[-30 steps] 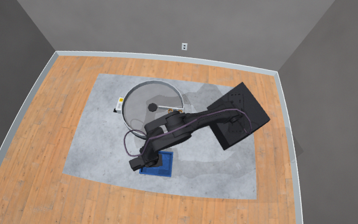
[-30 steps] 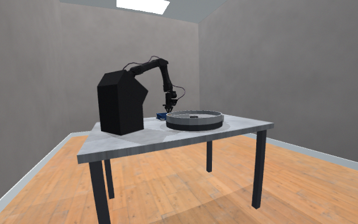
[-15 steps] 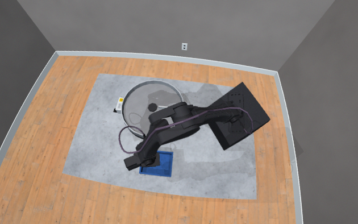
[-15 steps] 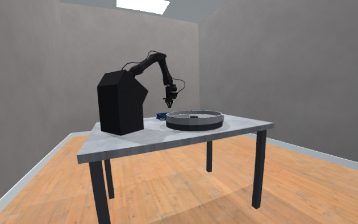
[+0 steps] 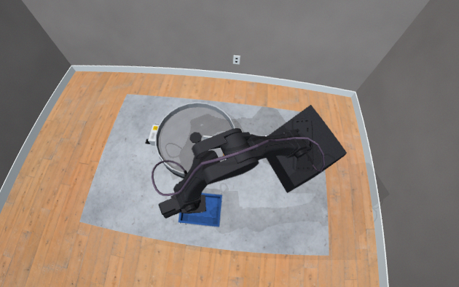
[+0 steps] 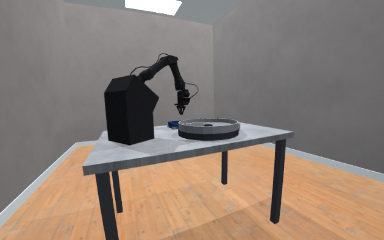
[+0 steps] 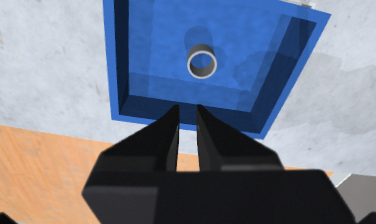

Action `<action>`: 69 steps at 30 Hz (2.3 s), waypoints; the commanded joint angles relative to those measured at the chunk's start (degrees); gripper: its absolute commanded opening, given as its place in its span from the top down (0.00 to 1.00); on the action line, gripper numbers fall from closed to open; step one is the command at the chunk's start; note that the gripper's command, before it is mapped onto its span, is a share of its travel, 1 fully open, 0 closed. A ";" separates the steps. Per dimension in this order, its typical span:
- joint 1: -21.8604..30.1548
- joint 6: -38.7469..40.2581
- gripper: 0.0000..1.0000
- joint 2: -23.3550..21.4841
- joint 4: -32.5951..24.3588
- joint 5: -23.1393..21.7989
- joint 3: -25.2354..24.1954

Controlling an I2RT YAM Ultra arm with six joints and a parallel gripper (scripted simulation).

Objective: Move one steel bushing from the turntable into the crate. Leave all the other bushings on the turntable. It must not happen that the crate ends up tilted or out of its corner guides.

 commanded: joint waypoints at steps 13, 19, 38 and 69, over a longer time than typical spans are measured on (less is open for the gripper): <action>-0.05 -0.12 0.86 -2.20 -1.53 0.50 -0.85; -0.05 -0.12 0.86 -2.20 -1.53 0.50 -0.85; -0.05 -0.12 0.86 -2.20 -1.53 0.50 -0.85; -0.35 -0.30 0.00 -7.35 -6.01 0.34 -1.71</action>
